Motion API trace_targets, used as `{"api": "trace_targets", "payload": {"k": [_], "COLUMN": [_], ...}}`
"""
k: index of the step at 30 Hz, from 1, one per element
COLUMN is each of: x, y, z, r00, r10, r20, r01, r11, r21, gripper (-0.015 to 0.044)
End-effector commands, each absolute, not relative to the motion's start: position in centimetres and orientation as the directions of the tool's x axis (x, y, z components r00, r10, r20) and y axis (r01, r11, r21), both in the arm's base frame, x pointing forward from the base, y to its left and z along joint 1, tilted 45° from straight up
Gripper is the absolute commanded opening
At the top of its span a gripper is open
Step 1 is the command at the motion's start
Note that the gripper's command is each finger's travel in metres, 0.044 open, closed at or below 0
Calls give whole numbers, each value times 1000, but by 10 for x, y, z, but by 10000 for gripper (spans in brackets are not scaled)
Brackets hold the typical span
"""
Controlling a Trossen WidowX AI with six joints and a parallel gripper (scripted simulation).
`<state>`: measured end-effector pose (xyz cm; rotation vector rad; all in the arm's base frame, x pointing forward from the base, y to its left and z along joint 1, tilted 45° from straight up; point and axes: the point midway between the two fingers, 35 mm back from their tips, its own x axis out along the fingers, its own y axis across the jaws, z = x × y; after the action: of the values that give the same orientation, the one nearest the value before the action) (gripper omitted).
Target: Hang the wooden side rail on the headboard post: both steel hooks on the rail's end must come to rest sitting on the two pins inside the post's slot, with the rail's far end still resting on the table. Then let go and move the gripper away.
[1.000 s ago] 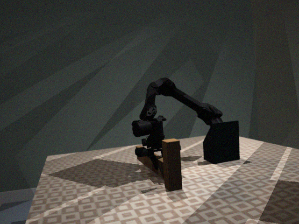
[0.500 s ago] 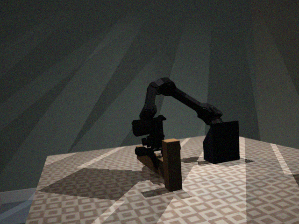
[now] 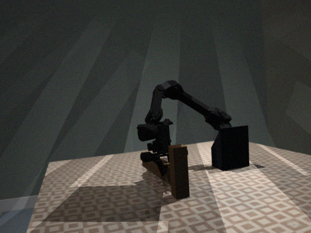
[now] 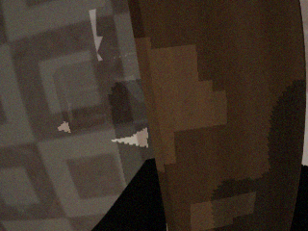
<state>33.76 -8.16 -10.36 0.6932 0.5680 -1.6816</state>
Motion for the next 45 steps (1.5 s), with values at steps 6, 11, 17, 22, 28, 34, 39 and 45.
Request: {"api": "trace_targets", "payload": {"k": [6, 11, 17, 22, 28, 34, 39, 45], "x": [343, 343, 343, 343, 343, 343, 343, 344], "y": [-76, -75, -74, -74, -73, -72, -72, -71], "z": [-100, -99, -98, -98, -97, -96, -96, -95], "r00": [-136, -136, -136, -136, -136, -136, -136, -136], "r10": [-690, -690, -690, -690, -689, -689, -689, -689], "r20": [-711, -711, -711, -711, -711, -711, -711, -712], "r01": [979, 979, 979, 979, 979, 979, 979, 979], "r11": [-204, -204, -204, -204, -204, -204, -204, -204], "r21": [11, 11, 11, 11, 11, 11, 11, 11], "gripper": [0, 0, 0, 0, 0, 0, 0, 0]}}
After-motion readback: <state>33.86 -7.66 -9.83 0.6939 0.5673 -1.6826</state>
